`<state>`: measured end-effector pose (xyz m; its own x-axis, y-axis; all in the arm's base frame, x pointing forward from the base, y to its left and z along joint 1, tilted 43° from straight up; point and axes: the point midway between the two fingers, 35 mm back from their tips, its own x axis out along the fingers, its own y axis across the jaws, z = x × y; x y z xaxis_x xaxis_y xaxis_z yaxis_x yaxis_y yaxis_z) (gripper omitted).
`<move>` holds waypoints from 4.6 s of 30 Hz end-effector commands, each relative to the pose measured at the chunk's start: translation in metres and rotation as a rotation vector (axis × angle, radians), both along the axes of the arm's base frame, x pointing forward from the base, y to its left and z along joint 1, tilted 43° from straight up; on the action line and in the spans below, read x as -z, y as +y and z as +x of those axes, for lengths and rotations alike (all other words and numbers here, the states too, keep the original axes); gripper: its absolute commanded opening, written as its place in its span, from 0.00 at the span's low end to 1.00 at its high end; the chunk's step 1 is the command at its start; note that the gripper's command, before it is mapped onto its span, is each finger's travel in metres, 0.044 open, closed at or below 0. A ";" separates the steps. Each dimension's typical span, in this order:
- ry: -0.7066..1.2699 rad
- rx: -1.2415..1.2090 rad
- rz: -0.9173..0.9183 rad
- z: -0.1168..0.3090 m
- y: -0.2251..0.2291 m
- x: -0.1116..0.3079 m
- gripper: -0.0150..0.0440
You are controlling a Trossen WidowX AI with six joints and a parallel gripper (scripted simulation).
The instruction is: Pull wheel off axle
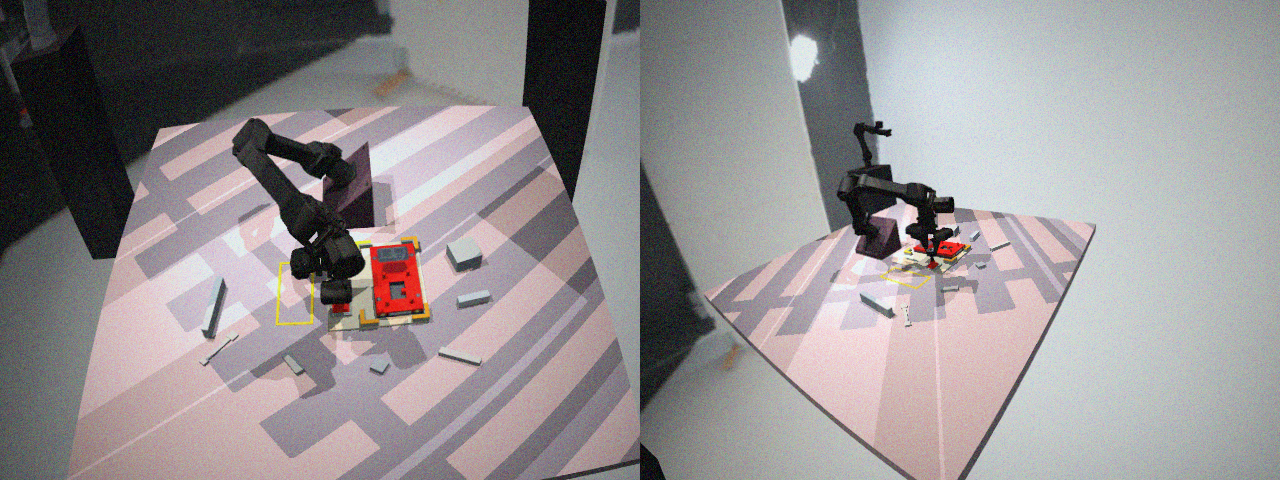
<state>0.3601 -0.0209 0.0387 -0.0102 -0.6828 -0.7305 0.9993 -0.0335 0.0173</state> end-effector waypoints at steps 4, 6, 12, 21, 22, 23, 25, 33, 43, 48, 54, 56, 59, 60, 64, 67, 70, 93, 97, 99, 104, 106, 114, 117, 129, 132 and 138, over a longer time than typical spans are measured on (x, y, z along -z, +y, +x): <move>-0.008 0.003 0.004 0.001 0.003 -0.003 0.25; -0.008 0.003 0.003 0.001 0.003 -0.004 0.25; -0.008 0.002 0.003 0.001 0.005 -0.005 0.25; -0.008 0.002 0.004 0.000 0.019 -0.021 0.25; -0.007 0.002 0.004 0.000 0.023 -0.025 0.25; -0.007 0.002 0.004 -0.001 0.026 -0.028 0.25; -0.007 0.002 0.004 -0.002 0.029 -0.031 0.25; 0.004 -0.002 0.001 -0.010 0.011 -0.038 0.25; 0.000 -0.001 0.003 -0.030 -0.016 -0.068 0.25; -0.001 0.000 0.002 -0.042 -0.028 -0.082 0.25; -0.003 0.002 0.000 -0.057 -0.043 -0.097 0.25; -0.004 0.002 0.000 -0.061 -0.046 -0.100 0.25; -0.004 0.002 0.000 -0.061 -0.046 -0.100 0.25; -0.004 0.002 0.000 -0.061 -0.046 -0.100 0.25; -0.004 0.002 0.000 -0.061 -0.052 -0.094 0.25; -0.004 0.002 -0.001 -0.061 -0.058 -0.087 0.25; -0.004 0.002 -0.001 -0.061 -0.061 -0.084 0.25; -0.005 0.002 -0.005 -0.063 -0.118 -0.025 0.25; -0.012 0.009 -0.002 -0.062 -0.116 -0.028 0.43; -0.012 0.009 -0.002 -0.062 -0.116 -0.028 0.52; -0.012 0.008 -0.002 -0.061 -0.115 -0.029 0.74; -0.010 0.007 0.000 -0.060 -0.107 -0.037 0.76; -0.004 0.002 -0.002 -0.061 -0.075 -0.071 0.76; 0.004 -0.005 0.002 -0.062 -0.077 -0.063 0.81; 0.002 0.002 0.002 -0.141 -0.012 -0.075 1.00; 0.002 0.002 0.002 -0.141 -0.012 -0.075 1.00; 0.002 0.002 0.002 -0.141 -0.012 -0.075 1.00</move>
<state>0.2222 -0.0334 0.1136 -0.0134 -0.6829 -0.7304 0.9994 -0.0315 0.0111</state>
